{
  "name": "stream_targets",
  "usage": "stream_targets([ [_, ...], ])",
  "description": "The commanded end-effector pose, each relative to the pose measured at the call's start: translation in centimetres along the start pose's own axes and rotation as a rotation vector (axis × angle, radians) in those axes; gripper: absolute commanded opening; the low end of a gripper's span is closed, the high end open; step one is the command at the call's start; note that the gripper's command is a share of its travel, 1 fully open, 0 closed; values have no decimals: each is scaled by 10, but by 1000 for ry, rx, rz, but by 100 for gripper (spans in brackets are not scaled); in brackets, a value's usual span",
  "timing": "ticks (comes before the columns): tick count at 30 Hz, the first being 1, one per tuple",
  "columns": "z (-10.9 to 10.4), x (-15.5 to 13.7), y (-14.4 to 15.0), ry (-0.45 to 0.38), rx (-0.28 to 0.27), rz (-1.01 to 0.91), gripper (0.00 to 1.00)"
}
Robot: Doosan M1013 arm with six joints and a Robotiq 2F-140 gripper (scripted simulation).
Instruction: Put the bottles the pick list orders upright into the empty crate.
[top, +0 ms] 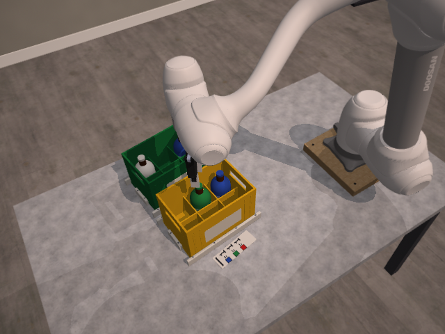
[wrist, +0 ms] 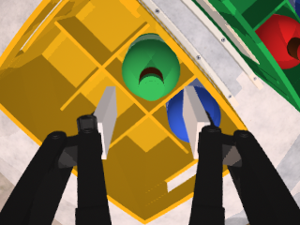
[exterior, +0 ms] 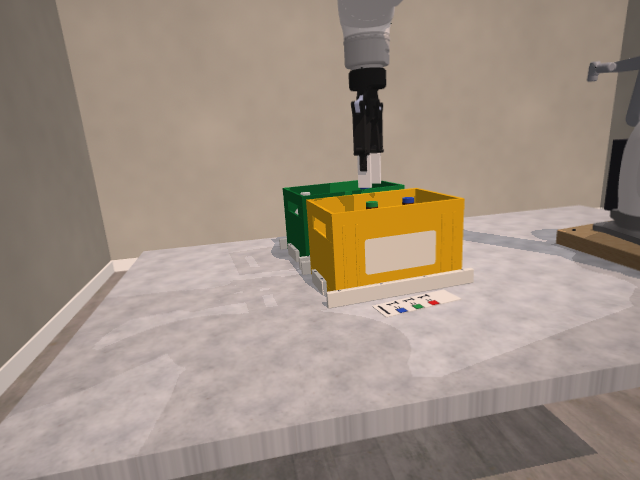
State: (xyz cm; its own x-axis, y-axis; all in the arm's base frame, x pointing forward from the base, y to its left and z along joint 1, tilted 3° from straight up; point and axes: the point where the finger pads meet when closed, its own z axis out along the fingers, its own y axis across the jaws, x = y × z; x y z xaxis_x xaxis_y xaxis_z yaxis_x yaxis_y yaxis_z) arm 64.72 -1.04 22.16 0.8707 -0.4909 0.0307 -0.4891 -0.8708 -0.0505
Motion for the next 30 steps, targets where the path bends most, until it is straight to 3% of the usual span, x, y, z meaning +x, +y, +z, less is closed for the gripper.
stream_targets([
  [1, -7, 0, 0, 0, 0, 0, 38],
  [8, -25, 0, 0, 0, 0, 0, 38],
  [30, -25, 0, 0, 0, 0, 0, 38],
])
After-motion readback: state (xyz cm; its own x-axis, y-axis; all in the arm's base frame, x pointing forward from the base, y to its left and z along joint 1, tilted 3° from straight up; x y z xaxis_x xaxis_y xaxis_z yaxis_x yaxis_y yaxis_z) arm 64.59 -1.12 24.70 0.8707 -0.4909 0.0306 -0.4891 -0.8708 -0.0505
